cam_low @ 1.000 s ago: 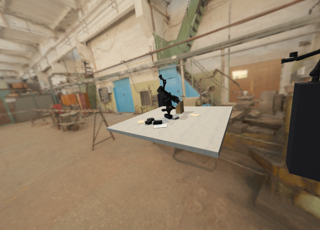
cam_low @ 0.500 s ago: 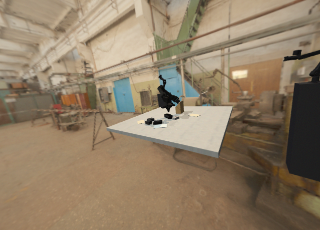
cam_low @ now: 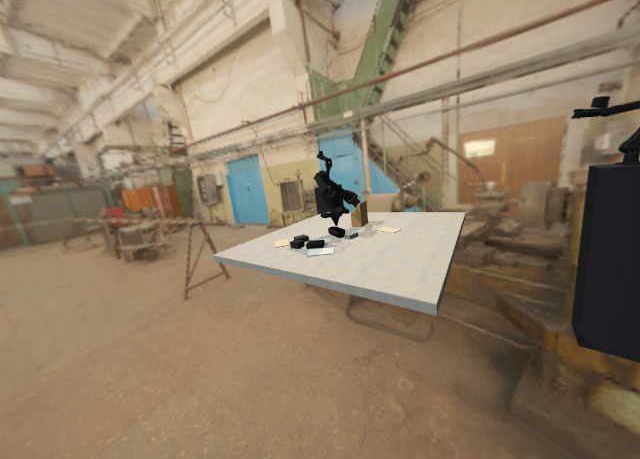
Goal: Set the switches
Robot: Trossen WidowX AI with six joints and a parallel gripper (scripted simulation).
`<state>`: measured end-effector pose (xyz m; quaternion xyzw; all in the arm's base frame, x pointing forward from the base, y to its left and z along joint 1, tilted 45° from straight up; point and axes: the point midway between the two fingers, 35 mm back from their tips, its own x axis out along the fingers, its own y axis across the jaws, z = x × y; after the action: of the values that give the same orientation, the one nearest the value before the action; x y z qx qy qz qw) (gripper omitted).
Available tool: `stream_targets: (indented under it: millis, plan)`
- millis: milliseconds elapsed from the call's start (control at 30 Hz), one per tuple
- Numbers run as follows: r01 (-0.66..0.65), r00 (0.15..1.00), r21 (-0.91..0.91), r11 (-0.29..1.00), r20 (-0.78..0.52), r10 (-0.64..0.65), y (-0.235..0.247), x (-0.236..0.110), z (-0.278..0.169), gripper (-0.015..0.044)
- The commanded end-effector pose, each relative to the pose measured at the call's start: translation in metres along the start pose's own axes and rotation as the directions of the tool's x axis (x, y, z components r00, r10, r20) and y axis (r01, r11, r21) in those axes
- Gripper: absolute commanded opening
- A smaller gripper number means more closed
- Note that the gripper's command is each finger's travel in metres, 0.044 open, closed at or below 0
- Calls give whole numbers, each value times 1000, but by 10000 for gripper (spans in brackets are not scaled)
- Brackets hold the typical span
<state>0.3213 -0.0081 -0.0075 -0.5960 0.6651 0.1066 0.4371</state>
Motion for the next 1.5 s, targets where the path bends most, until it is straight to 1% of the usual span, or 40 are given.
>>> stream_targets:
  millis: [0,633,1067,1133,1233,1467]
  plan:
    - [-4,1000,-3,1000,0,4,0,8,0,0]
    - [-3,1000,-3,1000,-2,3,0,36,-1,0]
    - [-3,1000,-3,1000,-2,3,0,37,-1,0]
    - [-6,1000,-1,1000,1,6,0,27,0,0]
    - [-4,1000,-3,1000,0,4,0,-6,0,0]
    - [-4,1000,-3,1000,-1,4,0,-8,-1,0]
